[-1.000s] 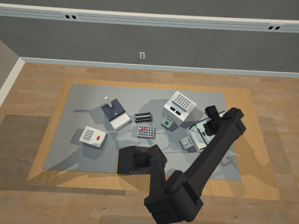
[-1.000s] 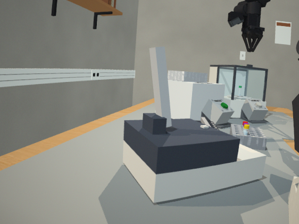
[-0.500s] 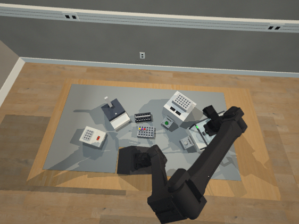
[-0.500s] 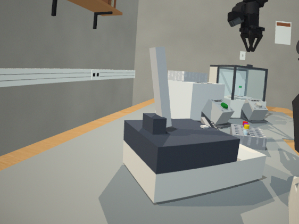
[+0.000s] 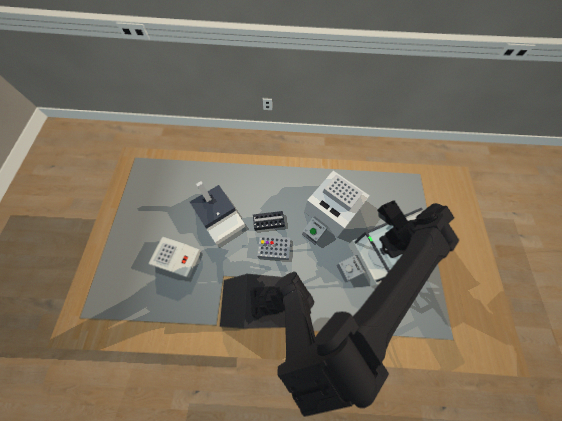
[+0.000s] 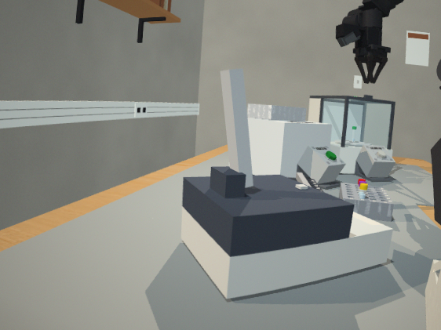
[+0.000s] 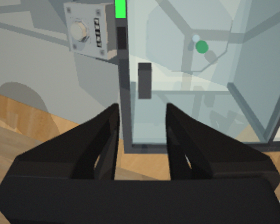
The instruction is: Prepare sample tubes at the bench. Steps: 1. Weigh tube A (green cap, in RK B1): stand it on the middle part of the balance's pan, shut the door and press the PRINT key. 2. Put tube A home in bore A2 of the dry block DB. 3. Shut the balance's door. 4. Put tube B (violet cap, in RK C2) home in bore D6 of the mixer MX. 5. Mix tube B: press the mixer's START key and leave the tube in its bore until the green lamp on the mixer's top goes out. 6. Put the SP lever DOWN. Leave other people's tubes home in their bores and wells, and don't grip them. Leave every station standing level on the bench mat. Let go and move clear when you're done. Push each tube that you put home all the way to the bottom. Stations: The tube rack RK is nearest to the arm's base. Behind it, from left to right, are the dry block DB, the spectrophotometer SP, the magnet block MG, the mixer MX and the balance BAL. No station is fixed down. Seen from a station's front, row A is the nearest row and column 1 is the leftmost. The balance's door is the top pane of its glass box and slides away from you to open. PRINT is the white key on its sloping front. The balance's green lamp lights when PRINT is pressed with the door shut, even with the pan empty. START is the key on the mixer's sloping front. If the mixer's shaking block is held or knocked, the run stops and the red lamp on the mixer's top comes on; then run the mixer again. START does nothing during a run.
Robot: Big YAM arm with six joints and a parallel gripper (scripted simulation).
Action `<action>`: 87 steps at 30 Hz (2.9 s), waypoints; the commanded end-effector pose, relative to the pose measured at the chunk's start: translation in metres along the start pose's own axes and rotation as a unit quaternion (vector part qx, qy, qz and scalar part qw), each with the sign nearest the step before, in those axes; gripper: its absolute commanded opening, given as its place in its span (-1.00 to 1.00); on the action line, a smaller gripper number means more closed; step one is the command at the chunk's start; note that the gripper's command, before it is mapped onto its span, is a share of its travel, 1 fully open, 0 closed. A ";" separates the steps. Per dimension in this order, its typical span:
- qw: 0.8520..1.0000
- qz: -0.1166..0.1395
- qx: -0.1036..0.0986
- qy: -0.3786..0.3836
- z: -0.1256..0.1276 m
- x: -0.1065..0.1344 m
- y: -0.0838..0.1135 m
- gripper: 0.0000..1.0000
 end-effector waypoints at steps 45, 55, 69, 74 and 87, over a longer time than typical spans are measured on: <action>1.000 -0.006 0.015 -0.004 -0.010 -0.001 -0.031 -0.40; 1.000 -0.006 0.015 -0.004 -0.010 -0.001 -0.031 -0.40; 1.000 -0.006 0.015 -0.004 -0.010 -0.001 -0.031 -0.40; 1.000 -0.006 0.015 -0.004 -0.010 -0.001 -0.031 -0.88; 1.000 -0.006 0.015 -0.004 -0.010 -0.001 -0.031 -0.88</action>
Point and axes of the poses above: the point where the finger pads meet when closed, its own y axis back along the fingers, its own z axis across the jaws, x = y × z, the point moved 7 cm from there along y, back along the fingers, and after that the axes turned 12 degrees about -y, right-handed, at the moved point
